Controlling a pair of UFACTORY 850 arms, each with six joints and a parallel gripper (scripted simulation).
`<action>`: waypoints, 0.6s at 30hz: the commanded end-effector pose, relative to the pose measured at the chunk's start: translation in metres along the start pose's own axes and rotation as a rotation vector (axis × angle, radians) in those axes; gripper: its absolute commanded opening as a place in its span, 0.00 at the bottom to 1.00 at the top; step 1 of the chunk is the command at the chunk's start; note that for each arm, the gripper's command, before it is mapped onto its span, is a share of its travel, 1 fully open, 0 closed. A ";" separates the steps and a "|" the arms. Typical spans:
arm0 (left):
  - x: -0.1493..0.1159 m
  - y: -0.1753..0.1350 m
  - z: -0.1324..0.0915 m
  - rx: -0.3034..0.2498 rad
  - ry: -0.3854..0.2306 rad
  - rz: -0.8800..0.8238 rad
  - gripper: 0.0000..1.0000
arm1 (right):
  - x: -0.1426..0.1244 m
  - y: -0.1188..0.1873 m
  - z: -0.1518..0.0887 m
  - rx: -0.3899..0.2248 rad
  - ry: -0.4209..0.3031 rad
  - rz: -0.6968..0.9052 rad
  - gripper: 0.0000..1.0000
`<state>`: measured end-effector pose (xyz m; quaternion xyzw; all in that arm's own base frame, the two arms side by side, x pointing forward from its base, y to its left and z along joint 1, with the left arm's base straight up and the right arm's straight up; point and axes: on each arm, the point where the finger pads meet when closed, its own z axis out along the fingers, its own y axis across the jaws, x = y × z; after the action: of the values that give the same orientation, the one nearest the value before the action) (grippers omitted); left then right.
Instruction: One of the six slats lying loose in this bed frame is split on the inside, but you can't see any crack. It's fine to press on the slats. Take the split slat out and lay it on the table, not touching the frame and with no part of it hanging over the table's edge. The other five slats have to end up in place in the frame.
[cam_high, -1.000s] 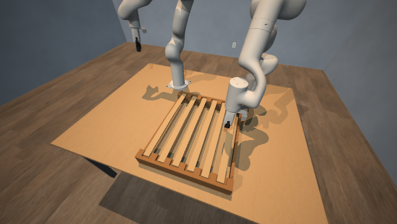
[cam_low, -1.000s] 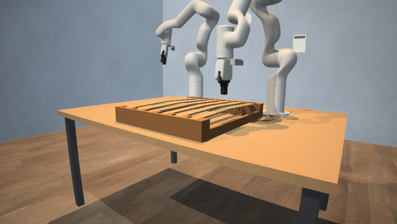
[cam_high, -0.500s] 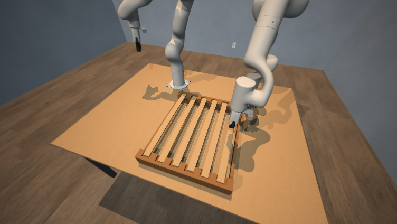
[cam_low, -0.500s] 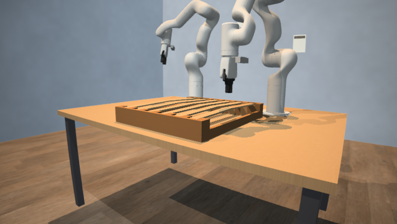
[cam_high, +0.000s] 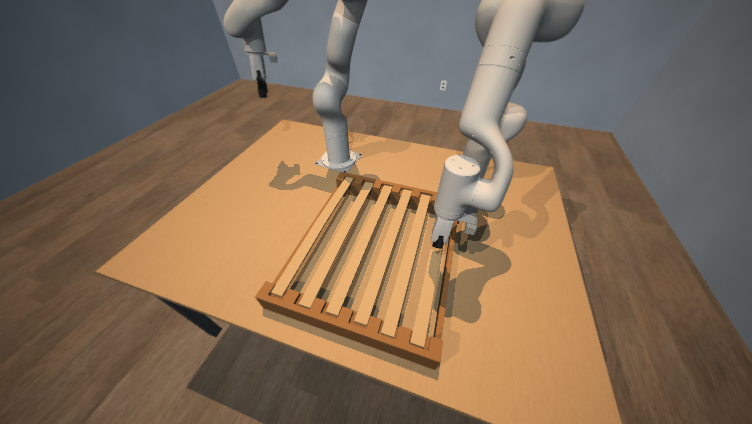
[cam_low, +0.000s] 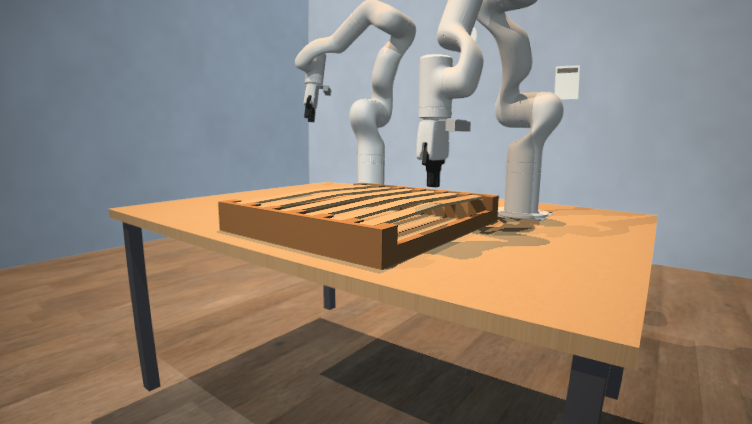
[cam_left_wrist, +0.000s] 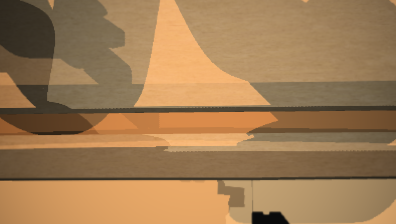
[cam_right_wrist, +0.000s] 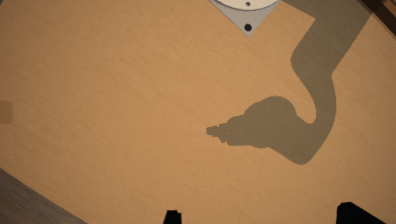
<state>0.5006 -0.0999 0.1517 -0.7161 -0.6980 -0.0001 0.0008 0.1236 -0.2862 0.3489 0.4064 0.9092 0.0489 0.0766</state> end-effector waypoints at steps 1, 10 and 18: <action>0.000 0.001 0.000 -0.002 0.000 0.000 0.00 | -0.001 0.000 -0.001 0.001 -0.002 0.000 1.00; 0.000 0.001 0.009 -0.002 0.000 0.000 0.00 | -0.001 0.000 -0.001 0.001 -0.002 0.000 1.00; 0.000 0.001 0.009 -0.002 0.000 0.000 0.00 | -0.001 0.000 -0.001 0.001 -0.002 0.000 1.00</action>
<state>0.5009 -0.0995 0.1417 -0.7161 -0.6980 -0.0001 0.0008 0.1236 -0.2862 0.3489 0.4064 0.9092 0.0489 0.0766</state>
